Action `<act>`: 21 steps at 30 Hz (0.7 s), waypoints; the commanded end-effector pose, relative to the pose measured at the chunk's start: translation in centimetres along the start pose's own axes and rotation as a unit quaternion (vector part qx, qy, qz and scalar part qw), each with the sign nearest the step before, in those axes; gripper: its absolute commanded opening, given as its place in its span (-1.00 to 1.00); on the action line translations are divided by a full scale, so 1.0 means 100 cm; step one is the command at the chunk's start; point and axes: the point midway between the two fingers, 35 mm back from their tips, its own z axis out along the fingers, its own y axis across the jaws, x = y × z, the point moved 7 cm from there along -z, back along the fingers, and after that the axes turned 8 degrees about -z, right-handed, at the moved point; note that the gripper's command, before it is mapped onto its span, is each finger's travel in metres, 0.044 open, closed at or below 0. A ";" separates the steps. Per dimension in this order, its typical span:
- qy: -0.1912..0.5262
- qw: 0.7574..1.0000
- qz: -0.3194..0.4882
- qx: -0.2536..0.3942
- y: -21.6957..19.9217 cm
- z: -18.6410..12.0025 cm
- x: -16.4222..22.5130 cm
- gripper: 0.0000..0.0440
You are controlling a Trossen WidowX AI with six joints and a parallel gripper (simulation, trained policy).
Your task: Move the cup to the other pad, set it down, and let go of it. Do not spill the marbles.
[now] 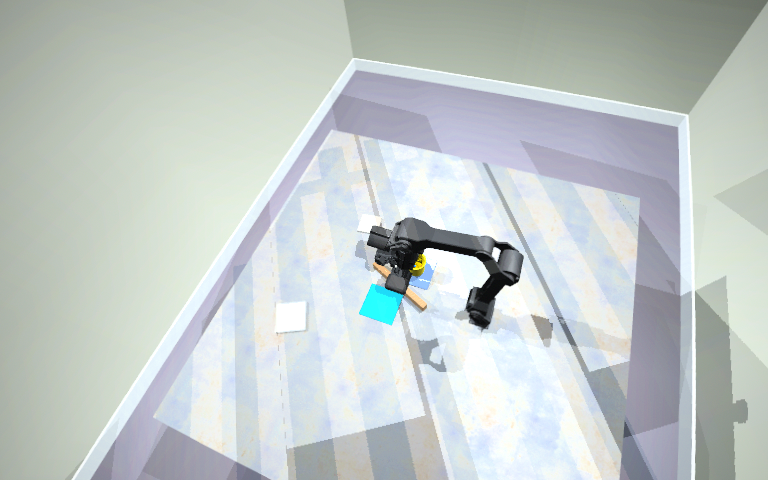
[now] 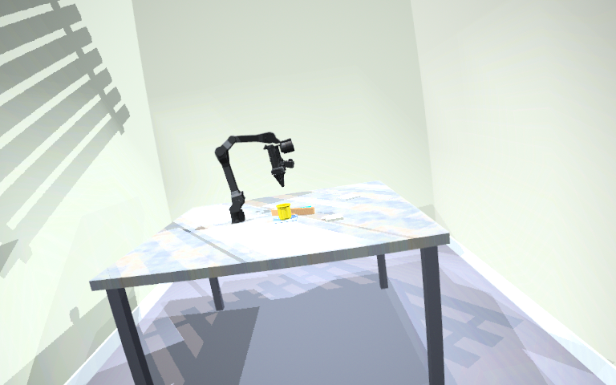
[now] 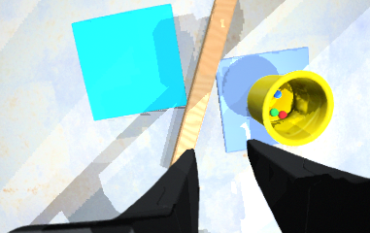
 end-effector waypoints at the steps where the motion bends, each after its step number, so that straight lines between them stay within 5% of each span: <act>1: 0.021 1.000 -0.005 0.003 -0.005 0.008 0.001 -0.38; 21: 0.076 0.997 -0.023 0.003 -0.031 0.053 0.010 -0.20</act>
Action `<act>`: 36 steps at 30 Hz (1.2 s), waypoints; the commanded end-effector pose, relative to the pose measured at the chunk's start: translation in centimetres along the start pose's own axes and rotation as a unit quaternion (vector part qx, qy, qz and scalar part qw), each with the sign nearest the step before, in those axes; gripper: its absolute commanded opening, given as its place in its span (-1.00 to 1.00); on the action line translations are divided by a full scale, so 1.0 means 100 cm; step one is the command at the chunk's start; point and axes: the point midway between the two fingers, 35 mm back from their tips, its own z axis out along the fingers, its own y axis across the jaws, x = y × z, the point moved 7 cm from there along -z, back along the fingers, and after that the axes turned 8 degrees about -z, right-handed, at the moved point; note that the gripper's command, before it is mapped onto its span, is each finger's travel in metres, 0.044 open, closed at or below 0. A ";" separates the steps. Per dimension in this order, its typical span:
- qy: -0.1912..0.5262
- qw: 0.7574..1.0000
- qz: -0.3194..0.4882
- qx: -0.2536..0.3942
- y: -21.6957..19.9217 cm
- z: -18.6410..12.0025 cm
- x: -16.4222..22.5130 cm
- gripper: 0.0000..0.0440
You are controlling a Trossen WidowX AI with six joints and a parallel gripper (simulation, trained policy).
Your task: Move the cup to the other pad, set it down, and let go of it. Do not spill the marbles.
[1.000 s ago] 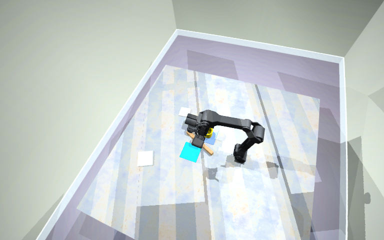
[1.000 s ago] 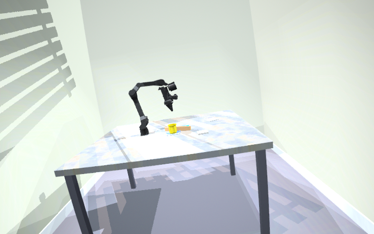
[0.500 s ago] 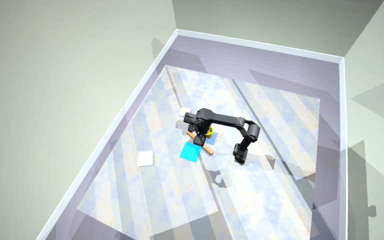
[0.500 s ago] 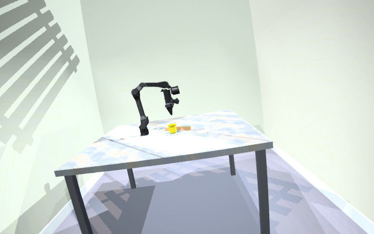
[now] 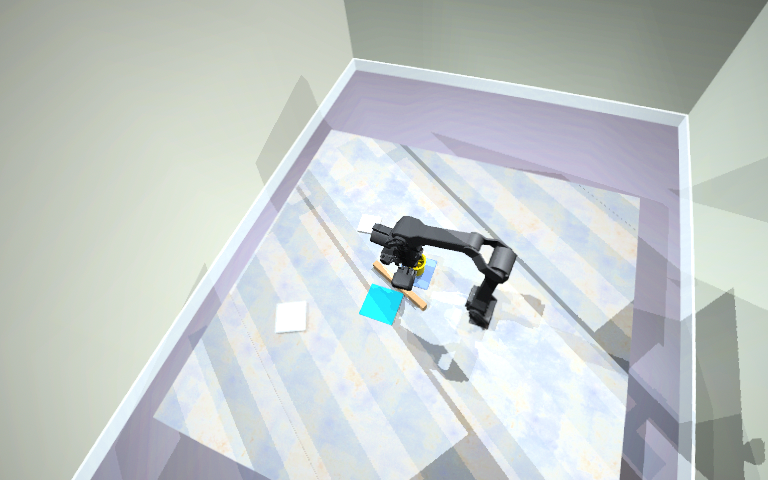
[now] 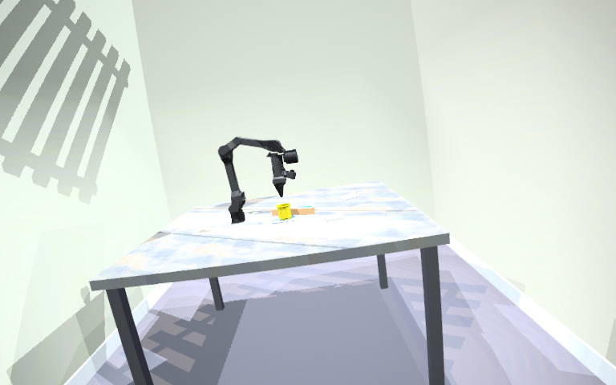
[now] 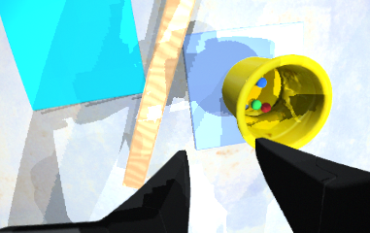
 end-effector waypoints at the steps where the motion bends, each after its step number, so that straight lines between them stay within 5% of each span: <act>1: 0.011 1.000 -0.006 0.001 -0.004 0.010 0.002 -0.19; 25: 0.034 0.996 -0.084 -0.012 -0.019 0.081 0.007 -0.15; 33: 0.030 0.991 -0.133 -0.010 -0.021 0.089 0.007 -0.94; 36: 0.024 0.989 -0.145 -0.009 -0.023 0.085 0.005 -0.97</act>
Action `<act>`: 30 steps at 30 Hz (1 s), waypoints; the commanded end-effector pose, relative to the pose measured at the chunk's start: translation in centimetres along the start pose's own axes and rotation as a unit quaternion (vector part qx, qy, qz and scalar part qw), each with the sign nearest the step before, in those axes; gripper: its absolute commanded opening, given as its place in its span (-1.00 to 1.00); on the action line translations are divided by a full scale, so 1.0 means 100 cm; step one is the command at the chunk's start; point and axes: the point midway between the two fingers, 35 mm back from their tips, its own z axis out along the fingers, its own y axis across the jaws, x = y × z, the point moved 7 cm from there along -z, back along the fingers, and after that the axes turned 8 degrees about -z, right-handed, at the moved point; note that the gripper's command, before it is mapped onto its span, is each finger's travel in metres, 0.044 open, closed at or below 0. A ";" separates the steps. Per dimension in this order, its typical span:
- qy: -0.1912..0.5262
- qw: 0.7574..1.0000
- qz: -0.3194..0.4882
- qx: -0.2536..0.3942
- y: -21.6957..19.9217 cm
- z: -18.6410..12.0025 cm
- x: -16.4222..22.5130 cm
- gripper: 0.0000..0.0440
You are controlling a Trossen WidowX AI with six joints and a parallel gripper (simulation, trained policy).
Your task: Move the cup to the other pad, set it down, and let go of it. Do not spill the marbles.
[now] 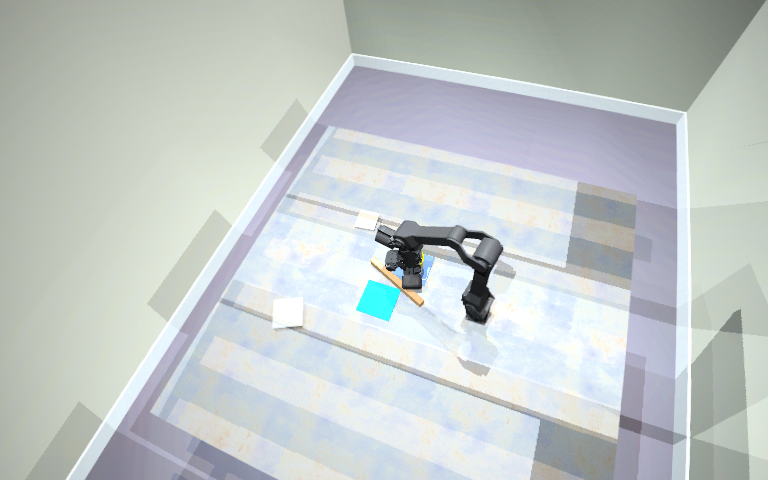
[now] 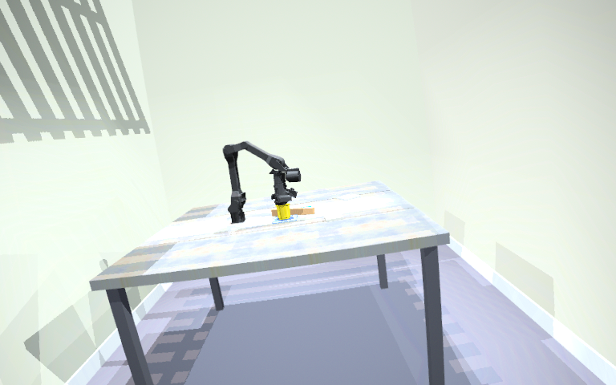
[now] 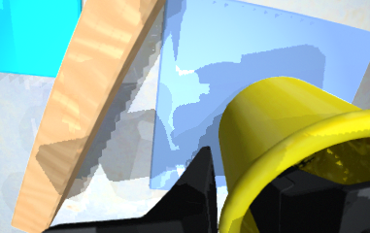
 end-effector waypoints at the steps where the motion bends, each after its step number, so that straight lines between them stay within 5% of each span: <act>1: -0.007 1.000 -0.015 0.003 -0.003 -0.004 -0.001 -0.95; 30: -0.070 0.995 -0.060 0.031 0.005 -0.067 -0.042 -0.91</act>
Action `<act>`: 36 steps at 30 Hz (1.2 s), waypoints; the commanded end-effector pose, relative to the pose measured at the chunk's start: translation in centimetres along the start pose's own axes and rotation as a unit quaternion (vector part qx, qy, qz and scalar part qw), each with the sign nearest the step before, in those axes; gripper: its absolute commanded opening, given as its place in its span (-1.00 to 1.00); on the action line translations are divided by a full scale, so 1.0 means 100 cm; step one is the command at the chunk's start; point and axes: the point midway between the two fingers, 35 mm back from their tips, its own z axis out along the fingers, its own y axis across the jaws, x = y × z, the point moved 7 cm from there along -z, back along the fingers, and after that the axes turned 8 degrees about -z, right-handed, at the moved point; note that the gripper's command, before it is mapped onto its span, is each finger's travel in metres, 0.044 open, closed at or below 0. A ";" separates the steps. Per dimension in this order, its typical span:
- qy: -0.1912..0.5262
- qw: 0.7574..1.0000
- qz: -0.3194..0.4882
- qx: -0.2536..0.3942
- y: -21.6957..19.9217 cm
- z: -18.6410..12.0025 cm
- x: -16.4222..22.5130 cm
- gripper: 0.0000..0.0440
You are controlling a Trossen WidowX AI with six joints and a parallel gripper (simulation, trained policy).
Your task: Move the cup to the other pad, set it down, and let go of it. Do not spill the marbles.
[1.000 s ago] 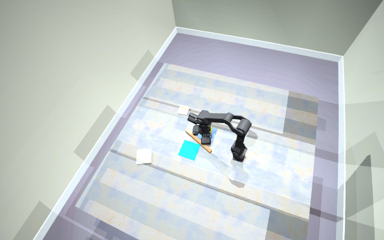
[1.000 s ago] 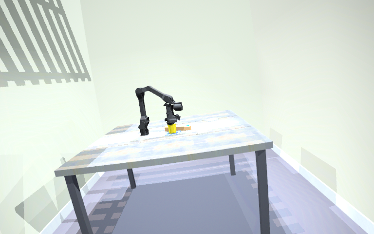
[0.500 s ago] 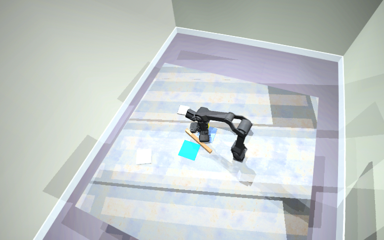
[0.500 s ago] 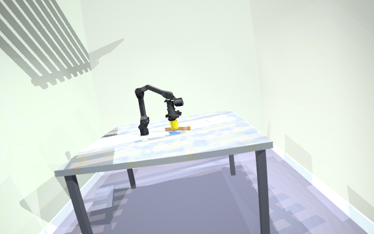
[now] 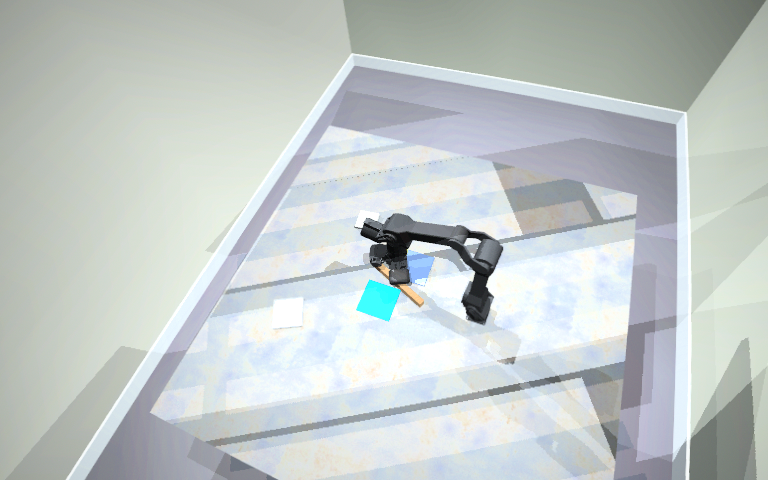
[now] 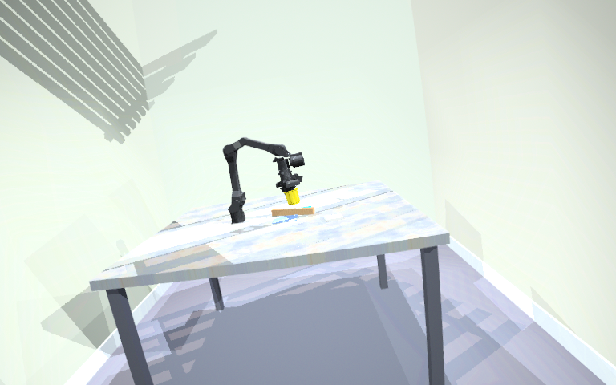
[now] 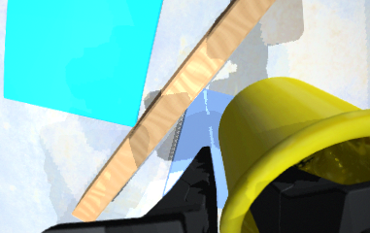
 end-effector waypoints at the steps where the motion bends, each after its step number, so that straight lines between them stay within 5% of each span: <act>1: -0.010 1.000 -0.005 0.002 0.004 -0.004 -0.009 -0.91; 36: -0.060 0.996 -0.065 0.015 0.087 0.024 -0.080 -0.98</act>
